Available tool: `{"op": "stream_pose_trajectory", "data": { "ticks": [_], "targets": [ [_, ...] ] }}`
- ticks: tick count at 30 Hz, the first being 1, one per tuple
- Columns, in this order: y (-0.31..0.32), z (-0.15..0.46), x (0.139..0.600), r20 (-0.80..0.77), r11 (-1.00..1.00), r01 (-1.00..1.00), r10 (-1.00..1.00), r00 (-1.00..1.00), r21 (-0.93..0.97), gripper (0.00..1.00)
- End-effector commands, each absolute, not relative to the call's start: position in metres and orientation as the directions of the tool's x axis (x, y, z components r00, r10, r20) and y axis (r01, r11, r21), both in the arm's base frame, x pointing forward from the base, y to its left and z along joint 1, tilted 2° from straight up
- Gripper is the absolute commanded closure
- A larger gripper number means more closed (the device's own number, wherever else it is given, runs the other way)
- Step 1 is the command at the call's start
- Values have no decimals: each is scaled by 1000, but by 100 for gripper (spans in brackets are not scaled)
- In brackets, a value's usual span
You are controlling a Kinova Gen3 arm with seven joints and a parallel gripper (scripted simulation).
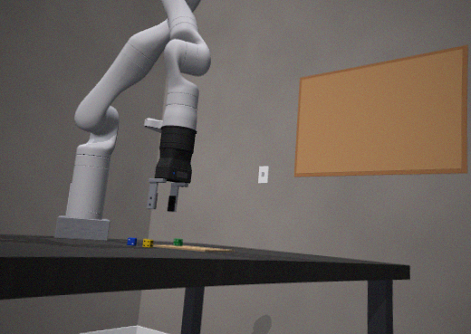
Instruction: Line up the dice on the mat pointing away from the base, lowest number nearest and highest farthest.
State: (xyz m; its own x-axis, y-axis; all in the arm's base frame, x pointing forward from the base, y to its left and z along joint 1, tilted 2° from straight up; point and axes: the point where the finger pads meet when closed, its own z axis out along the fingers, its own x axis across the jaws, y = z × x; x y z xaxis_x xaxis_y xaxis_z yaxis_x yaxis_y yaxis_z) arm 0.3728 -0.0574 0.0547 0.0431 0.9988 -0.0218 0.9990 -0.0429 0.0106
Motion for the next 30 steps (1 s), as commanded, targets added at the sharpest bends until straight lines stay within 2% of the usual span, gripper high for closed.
{"op": "stream_pose_trajectory", "data": {
  "ticks": [1,16,30],
  "targets": [
    [-75,55,381,-29,49,999,998,-48,24,0],
    [-98,56,396,-38,329,944,944,-328,33,0],
    [-102,56,400,-42,382,924,924,-381,35,0]
  ]
}}
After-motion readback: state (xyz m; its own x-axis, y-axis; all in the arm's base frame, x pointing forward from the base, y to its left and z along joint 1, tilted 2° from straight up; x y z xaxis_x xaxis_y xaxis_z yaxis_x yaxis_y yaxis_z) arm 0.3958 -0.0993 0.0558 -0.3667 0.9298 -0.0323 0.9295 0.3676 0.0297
